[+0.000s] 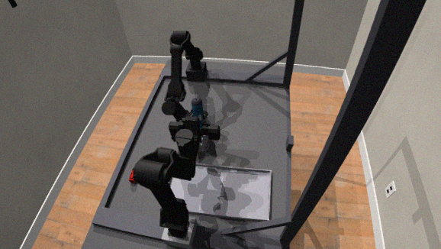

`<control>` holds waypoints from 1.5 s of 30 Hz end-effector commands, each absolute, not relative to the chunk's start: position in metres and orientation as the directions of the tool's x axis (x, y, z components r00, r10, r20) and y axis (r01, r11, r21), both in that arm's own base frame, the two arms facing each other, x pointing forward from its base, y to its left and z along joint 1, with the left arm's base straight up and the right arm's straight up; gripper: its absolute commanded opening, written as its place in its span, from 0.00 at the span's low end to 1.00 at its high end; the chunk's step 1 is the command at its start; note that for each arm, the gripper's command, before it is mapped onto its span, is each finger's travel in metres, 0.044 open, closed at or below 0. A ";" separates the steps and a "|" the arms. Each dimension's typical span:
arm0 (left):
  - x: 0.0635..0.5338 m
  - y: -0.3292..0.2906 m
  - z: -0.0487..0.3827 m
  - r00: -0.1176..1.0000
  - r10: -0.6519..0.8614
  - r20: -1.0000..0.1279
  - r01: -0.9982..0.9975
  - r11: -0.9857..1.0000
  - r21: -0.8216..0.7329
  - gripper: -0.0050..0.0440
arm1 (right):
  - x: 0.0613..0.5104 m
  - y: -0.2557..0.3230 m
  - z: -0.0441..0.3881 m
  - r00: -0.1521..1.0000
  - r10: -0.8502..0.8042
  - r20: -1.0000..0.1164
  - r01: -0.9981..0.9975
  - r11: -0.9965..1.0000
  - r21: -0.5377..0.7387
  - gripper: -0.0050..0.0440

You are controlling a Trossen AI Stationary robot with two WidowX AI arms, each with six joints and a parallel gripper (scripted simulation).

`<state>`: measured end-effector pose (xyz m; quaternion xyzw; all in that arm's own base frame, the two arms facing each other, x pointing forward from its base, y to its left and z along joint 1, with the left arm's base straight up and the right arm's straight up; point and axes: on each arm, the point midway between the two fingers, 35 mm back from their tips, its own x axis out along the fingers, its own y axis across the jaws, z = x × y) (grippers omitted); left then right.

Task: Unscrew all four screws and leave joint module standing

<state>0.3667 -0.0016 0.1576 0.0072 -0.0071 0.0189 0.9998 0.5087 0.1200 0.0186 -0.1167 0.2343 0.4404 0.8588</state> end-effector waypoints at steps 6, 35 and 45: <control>0.370 0.000 0.173 0.998 0.044 0.052 -0.045 0.999 0.012 0.43 | 0.515 0.121 0.045 0.529 0.705 -0.472 -0.812 0.583 -0.039 0.11; 0.367 0.001 0.227 0.998 0.046 0.038 -0.047 0.999 0.013 0.43 | 0.514 0.121 0.037 0.522 0.704 -0.482 -0.812 0.584 -0.026 0.11; 0.367 0.000 0.226 0.998 0.044 0.036 -0.045 0.999 0.013 0.43 | 0.514 0.121 0.037 0.522 0.704 -0.482 -0.812 0.584 -0.026 0.30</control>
